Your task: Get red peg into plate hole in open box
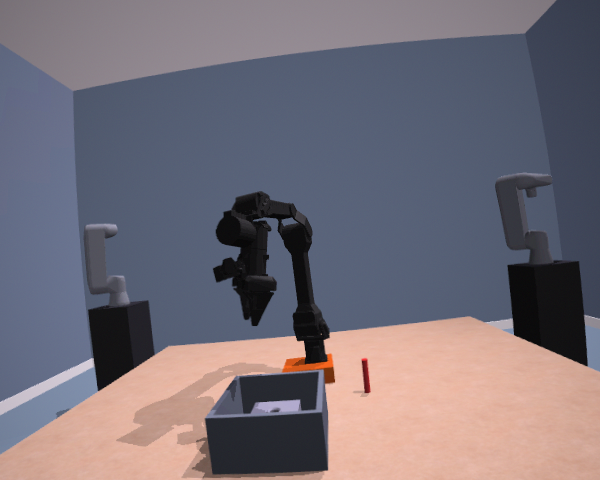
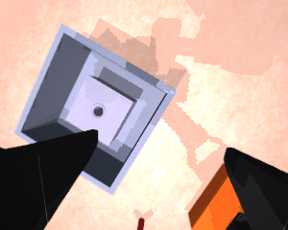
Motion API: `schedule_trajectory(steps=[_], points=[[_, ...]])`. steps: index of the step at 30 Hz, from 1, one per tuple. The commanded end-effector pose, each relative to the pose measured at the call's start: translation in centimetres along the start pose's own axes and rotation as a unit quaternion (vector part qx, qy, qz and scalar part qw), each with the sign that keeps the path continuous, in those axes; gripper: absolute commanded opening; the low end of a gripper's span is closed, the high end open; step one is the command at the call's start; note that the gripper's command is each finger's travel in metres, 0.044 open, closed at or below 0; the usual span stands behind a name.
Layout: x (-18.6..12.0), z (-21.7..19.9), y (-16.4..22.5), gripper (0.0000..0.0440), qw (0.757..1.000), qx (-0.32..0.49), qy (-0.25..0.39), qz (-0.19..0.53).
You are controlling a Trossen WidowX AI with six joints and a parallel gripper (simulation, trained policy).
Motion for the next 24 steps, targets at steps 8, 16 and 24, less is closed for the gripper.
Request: schedule_trajectory(steps=[8,16,24], points=[[0.2,1.8,8.2,0.0440,0.996,-0.075,0.025,0.032],[1.0,1.7,14.1,0.0440,0.991,-0.114,0.054,0.049],[2.5,0.9,19.2,0.0440,0.985,-0.142,0.082,0.056]])
Point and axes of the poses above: the point midway between the two fingers, 35 mm back from their tips, its own x axis out along the fingers, its own z axis across the jaws, y = z × x, the point moved 2 cm from there along -x, back along the fingers, and after that the axes turned 3 degrees about x, right-handed, at the moved point
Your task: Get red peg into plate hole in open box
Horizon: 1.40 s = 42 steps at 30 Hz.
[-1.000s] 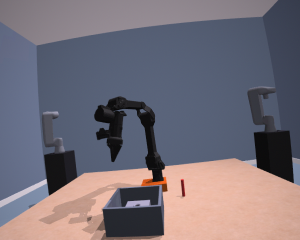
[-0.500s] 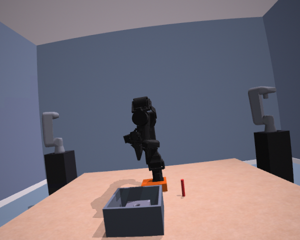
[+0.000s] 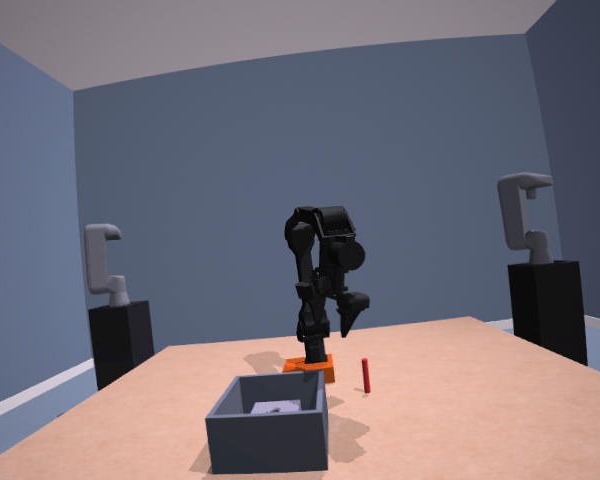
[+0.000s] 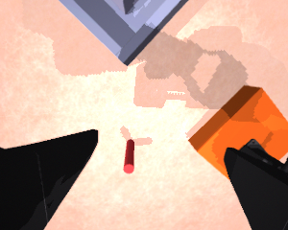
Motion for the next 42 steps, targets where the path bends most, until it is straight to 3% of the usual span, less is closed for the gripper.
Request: schedule_trajectory(steps=[1,14,29,31,42], points=[[1.0,0.3,1.9,0.0440,1.000,-0.009,0.010,0.003],[5.9,1.8,6.9,0.0440,0.999,-0.046,0.012,-0.013],[12.1,3.4,8.6,0.0426,0.995,-0.085,-0.021,-0.049],[12.7,3.4,8.7,0.0396,0.994,-0.092,-0.019,-0.049],[14.7,3.1,8.7,0.0108,0.994,-0.100,0.010,-0.043]])
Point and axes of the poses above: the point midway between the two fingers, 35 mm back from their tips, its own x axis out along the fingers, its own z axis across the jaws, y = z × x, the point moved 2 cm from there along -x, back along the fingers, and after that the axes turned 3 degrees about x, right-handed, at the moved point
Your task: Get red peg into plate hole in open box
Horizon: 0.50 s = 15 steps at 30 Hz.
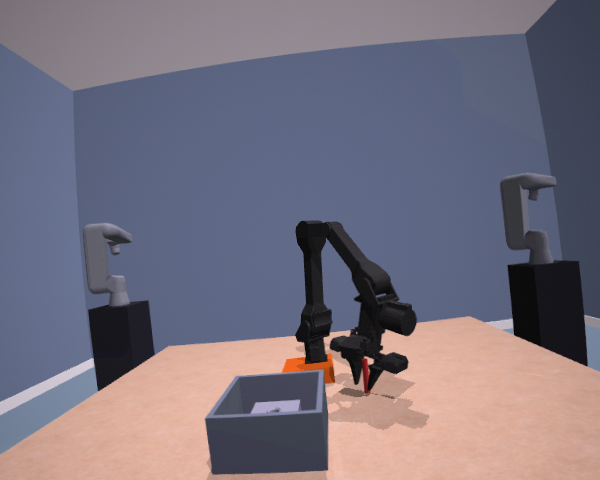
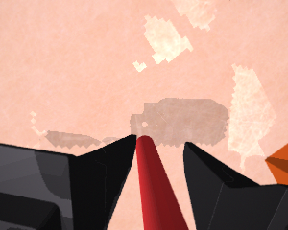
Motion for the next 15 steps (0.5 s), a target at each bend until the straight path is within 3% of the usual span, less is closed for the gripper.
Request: schedule_trajectory(steps=[1,5,15], points=[[0.3,0.0,0.1,0.0082,1.000,-0.003,0.008,0.004],[0.5,-0.1,0.0,0.0002,1.000,-0.005,0.022,0.003],[-3.6,-0.3,-2.3,0.0000,0.999,-0.009,0.014,-0.041]])
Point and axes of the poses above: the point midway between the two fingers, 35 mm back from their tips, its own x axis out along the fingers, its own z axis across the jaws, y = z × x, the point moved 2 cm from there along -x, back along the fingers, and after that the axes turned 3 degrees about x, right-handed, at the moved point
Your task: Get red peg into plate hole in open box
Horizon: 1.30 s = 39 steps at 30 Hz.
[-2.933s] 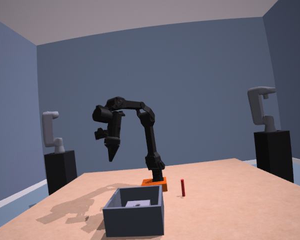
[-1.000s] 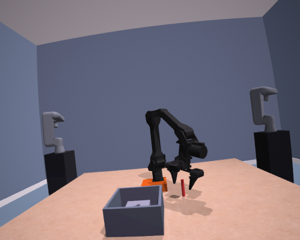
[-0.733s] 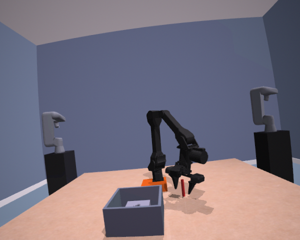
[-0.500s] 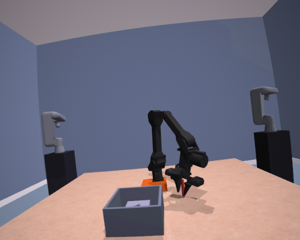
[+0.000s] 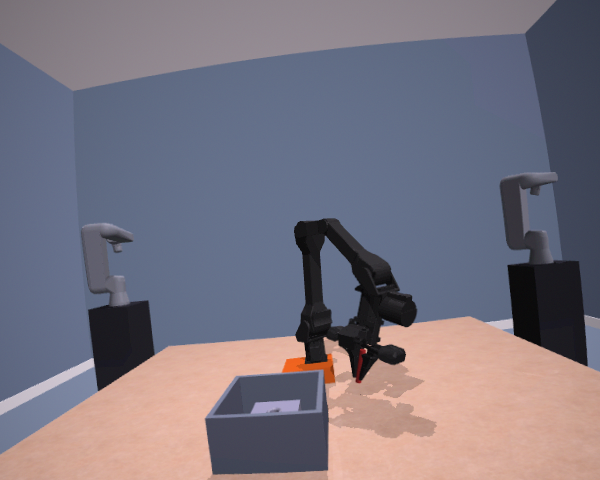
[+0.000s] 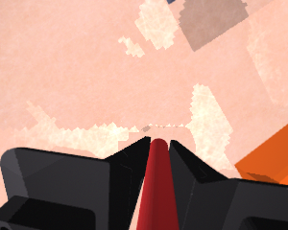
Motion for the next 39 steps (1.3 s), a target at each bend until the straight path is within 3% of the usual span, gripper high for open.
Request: schedule_trajectory(steps=[1,11,18,39], points=[[-1.6,-0.2,-1.0,0.0000,1.000,0.002,-0.006,-0.014],[-5.8,-0.6,-4.3,0.0000,0.998,0.041,-0.026,-0.046],[-7.0,-0.8,-7.3,0.0000,0.993,0.089,-0.035,-0.063],[-6.4,-2.2,-17.8,0.0000,0.977,0.190,-0.053,-0.087]])
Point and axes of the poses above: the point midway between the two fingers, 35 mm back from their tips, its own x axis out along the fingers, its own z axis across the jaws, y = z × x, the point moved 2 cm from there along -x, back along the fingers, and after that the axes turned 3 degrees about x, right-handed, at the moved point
